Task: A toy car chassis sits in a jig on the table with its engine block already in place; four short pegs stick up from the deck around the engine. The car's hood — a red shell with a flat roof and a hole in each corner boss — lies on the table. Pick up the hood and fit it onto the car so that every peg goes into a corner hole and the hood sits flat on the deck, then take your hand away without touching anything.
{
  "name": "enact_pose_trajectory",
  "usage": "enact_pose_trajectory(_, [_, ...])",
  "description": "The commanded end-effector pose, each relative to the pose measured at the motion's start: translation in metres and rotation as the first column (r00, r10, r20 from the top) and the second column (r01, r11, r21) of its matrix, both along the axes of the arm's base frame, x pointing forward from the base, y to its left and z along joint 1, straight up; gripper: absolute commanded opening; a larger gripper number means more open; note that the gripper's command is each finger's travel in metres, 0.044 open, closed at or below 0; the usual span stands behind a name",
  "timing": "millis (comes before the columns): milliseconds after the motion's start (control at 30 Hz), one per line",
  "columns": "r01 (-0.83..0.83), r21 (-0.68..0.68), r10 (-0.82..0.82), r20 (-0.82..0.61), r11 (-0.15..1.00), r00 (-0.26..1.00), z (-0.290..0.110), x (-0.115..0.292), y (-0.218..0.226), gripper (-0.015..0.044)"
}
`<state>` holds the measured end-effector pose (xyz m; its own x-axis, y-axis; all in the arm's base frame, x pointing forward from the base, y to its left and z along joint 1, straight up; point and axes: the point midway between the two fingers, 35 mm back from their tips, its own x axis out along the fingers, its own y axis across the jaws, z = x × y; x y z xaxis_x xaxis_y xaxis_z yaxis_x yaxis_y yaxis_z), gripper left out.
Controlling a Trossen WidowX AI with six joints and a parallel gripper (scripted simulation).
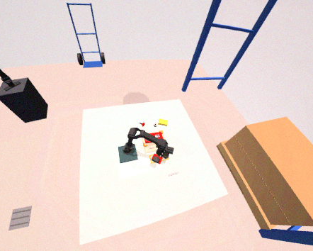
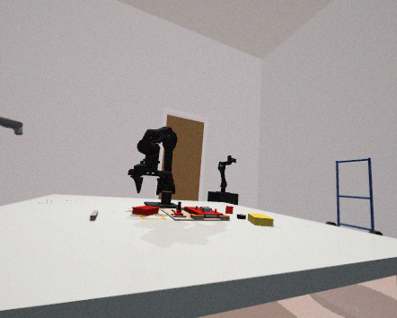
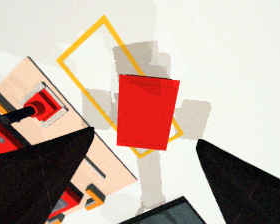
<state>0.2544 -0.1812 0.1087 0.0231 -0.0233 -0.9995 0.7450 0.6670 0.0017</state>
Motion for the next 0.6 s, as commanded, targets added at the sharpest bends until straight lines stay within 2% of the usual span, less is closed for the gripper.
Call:
enact_pose_trajectory(0, [-0.005, 0.007, 0.005, 0.002, 1.000, 1.000, 0.000, 0.001, 0.000, 0.0440])
enact_pose_trajectory(567, [-0.005, 0.007, 0.005, 0.002, 1.000, 1.000, -0.014, 0.001, -0.001, 0.0440])
